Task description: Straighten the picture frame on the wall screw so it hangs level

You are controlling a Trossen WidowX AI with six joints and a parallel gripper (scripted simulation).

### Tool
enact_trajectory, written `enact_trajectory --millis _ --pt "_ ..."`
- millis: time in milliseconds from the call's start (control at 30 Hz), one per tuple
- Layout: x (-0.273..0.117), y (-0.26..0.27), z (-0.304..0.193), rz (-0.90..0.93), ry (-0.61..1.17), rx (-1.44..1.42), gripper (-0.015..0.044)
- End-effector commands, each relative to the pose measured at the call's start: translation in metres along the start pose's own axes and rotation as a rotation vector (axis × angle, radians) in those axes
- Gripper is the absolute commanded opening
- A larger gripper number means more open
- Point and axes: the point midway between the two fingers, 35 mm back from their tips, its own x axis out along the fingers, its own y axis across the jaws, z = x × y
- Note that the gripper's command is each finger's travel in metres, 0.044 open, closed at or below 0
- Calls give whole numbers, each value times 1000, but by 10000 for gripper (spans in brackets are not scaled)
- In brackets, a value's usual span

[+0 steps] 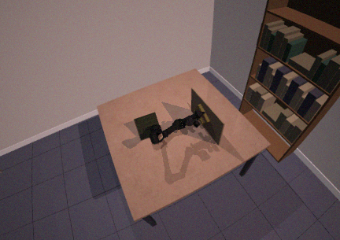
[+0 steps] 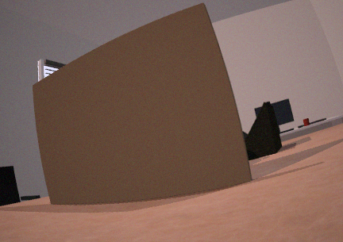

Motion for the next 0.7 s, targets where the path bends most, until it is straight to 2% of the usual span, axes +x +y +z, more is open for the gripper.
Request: enact_trajectory --millis 0,667 --pt "0 1 -1 6 2 2 0" --pt "0 -4 0 5 1 1 0"
